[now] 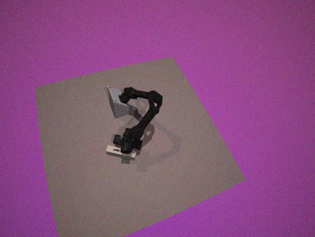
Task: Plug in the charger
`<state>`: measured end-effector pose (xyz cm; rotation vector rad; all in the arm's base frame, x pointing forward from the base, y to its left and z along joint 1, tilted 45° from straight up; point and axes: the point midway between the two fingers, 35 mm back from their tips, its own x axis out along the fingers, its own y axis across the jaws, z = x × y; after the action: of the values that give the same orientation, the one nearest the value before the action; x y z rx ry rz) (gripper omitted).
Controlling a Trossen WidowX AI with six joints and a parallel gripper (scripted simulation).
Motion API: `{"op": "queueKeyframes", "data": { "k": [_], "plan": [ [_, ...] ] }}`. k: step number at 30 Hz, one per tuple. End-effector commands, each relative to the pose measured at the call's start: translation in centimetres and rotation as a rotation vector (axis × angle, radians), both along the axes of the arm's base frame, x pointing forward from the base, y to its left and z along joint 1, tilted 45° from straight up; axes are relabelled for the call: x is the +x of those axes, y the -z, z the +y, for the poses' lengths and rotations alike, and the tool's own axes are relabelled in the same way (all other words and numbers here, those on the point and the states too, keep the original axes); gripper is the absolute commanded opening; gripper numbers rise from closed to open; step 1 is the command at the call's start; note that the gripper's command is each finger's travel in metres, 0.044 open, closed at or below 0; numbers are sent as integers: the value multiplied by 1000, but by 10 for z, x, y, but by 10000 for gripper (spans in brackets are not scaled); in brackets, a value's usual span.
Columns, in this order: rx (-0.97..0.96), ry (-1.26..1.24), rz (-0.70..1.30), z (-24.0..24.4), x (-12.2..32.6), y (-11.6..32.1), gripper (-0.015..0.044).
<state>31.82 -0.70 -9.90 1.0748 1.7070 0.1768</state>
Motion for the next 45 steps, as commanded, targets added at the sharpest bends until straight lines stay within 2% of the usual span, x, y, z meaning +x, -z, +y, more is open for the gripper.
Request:
{"op": "queueKeyframes", "data": {
  "k": [1,45],
  "plan": [
    [3,2,-2,-1,1,0,0],
    [3,2,-2,-7,13,4,0]
  ]
}}
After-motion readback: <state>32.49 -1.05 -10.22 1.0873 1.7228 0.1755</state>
